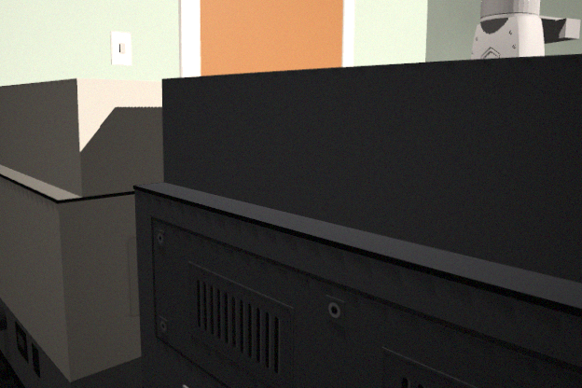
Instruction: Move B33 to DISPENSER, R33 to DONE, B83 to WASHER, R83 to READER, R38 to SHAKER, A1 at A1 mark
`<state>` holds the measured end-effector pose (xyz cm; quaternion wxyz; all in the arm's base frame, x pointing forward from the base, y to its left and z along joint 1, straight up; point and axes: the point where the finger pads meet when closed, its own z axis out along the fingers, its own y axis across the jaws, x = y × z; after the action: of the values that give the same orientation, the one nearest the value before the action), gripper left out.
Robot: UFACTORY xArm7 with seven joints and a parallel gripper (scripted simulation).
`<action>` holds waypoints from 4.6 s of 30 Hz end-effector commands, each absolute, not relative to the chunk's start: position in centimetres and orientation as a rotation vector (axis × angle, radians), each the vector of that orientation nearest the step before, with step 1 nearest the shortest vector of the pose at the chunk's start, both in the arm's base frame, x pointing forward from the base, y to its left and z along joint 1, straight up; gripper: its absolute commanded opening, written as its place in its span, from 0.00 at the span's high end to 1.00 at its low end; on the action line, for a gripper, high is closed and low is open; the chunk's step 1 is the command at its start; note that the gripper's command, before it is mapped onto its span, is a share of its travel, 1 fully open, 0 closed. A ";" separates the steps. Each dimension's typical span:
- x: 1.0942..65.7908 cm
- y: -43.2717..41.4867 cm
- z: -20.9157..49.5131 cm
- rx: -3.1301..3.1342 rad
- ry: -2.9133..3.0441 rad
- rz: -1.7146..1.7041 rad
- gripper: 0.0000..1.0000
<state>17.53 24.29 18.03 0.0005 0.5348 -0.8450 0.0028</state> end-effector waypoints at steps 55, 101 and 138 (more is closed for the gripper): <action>1.8 29.9 18.1 2.244 -2.200 0.005 1.00; 0.8 30.3 15.3 2.244 -2.200 0.005 1.00; 0.8 30.3 11.3 2.243 -2.200 0.005 1.00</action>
<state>0.79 30.10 11.20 0.0014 0.7138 -0.7003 0.0028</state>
